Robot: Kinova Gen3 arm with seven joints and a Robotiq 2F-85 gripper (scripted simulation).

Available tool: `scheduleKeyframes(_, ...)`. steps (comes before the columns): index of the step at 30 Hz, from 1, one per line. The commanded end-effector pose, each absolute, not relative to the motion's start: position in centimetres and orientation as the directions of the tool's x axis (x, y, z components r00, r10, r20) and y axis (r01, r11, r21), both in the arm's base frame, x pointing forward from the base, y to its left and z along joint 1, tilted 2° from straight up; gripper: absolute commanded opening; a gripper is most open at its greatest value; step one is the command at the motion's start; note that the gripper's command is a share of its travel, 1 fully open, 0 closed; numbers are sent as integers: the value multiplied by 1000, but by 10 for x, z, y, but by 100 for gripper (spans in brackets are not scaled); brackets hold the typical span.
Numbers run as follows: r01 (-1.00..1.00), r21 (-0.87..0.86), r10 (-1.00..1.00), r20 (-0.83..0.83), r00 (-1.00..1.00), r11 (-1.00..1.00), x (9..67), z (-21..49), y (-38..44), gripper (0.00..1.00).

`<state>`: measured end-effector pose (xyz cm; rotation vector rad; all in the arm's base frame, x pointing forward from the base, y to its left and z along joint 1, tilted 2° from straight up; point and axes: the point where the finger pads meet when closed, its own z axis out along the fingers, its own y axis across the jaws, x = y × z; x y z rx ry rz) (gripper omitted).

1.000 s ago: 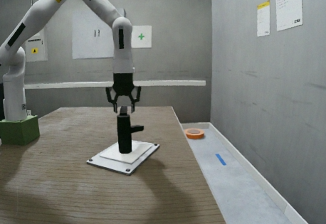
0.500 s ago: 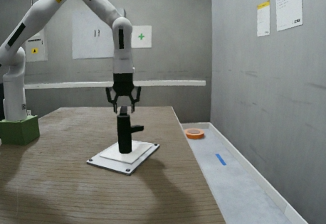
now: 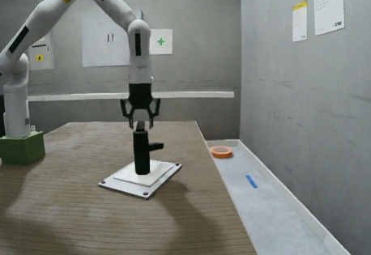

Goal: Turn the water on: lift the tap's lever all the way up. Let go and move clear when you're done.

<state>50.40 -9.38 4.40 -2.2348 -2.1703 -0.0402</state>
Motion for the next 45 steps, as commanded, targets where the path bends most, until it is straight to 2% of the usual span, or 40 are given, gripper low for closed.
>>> scheduleKeyframes(1,1000,1,999,36,29,-29,505,45,-94,66)
scheduleKeyframes(8,1000,1,999,36,29,-29,505,45,-94,66)
scheduleKeyframes(9,1000,1,999,36,29,-29,505,45,-94,10)
scheduleKeyframes(45,1000,1,999,36,29,-29,505,45,-94,10)
